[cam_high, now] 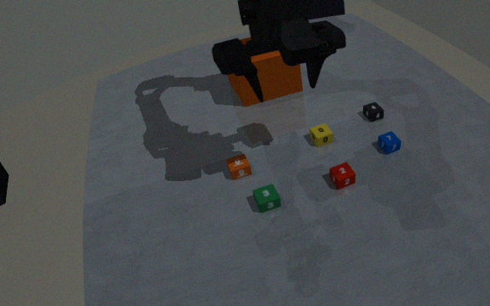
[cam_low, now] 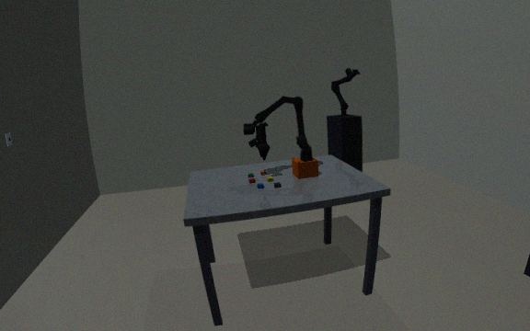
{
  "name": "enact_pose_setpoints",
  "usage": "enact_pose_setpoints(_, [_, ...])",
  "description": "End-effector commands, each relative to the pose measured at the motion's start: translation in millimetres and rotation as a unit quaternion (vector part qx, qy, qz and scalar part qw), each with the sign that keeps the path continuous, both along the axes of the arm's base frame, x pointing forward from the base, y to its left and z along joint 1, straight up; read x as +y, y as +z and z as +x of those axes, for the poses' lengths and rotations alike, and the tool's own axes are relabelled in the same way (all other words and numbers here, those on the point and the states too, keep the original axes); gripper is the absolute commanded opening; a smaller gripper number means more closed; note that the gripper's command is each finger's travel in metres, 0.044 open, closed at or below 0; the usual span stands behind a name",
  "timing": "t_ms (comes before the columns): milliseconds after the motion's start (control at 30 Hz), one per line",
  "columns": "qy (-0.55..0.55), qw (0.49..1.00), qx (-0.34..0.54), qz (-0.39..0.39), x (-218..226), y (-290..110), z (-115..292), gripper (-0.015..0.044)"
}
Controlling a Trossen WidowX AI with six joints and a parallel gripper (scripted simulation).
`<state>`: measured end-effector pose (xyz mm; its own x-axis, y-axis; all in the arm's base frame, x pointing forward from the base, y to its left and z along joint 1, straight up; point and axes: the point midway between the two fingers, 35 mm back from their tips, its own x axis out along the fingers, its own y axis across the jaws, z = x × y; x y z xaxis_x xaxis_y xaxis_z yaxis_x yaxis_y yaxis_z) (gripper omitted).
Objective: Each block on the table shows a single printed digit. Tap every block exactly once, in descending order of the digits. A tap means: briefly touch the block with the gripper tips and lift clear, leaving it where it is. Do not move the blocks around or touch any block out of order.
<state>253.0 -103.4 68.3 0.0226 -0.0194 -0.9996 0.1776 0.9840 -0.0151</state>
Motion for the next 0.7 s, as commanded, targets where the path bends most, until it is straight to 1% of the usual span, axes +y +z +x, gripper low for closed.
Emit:
enact_pose_setpoints(0, [-0.003, 1.000, -0.001, 0.004, 48, -1, -3, 0.0400])
enact_pose_setpoints(67, [-0.003, 1.000, -0.001, 0.005, 70, -2, -6, 0.0400])
enact_pose_setpoints(133, [-0.002, 1.000, -0.001, 0.005, 77, -3, -8, 0.0400])
enact_pose_setpoints(667, [-0.002, 1.000, -0.001, 0.005, 77, -3, -8, 0.0400])
